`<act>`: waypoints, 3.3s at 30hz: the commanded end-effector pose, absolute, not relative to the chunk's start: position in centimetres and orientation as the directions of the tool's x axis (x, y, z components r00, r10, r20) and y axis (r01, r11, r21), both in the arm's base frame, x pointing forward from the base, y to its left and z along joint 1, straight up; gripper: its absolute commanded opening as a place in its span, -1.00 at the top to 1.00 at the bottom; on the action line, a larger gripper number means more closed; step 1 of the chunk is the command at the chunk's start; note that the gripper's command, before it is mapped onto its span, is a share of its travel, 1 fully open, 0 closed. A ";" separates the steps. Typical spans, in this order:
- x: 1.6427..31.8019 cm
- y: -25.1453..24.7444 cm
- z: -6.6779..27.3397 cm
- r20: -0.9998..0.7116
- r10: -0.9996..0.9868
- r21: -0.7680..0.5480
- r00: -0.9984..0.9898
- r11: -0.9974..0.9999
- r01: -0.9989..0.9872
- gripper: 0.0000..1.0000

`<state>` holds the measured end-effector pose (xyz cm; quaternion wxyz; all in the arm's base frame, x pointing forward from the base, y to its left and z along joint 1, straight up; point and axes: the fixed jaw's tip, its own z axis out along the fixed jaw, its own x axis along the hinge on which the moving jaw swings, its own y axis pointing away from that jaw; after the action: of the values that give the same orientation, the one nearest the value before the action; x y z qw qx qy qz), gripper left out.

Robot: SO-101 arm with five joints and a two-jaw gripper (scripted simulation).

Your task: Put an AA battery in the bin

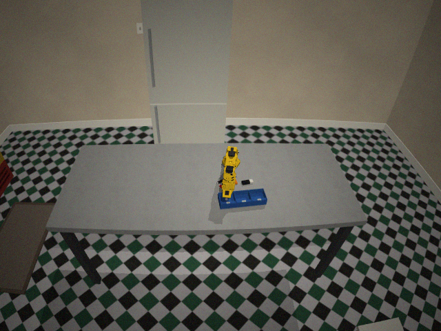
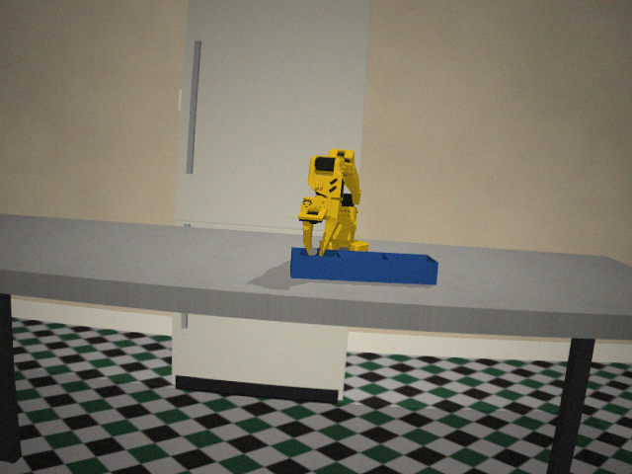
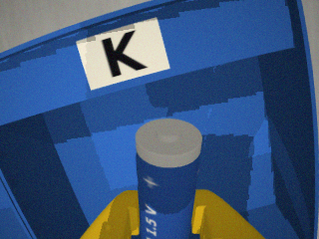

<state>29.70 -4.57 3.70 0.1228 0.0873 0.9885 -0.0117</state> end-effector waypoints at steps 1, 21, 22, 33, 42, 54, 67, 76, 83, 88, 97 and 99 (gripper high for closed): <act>30.4 -5.0 5.6 -0.324 0.186 0.003 -0.928 0.981 0.195 1.00; 30.4 -5.0 5.0 -0.324 0.186 0.003 -0.928 0.981 0.195 1.00; 30.4 -5.0 5.0 -0.324 0.186 0.003 -0.928 0.981 0.195 1.00; 30.5 -5.0 4.4 -0.324 0.186 0.003 -0.928 0.981 0.195 1.00; 30.5 -5.0 4.4 -0.324 0.186 0.003 -0.928 0.981 0.195 0.99; 30.5 -5.0 4.4 -0.324 0.186 0.003 -0.928 0.981 0.195 0.84; 30.5 -5.0 4.4 -0.324 0.186 0.003 -0.928 0.981 0.195 0.68; 30.4 -5.0 4.6 -0.324 0.186 0.003 -0.928 0.981 0.195 0.68; 30.2 -4.9 5.9 -0.324 0.186 0.003 -0.928 0.981 0.195 0.68; 30.0 -4.9 6.8 -0.324 0.186 0.003 -0.928 0.981 0.195 0.68; 29.3 -4.8 8.9 -0.324 0.186 0.003 -0.928 0.981 0.195 0.68; 29.2 -4.7 9.1 -0.324 0.186 0.003 -0.928 0.981 0.195 0.68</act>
<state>28.64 -4.38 6.58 0.1209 0.0873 0.9888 -0.0114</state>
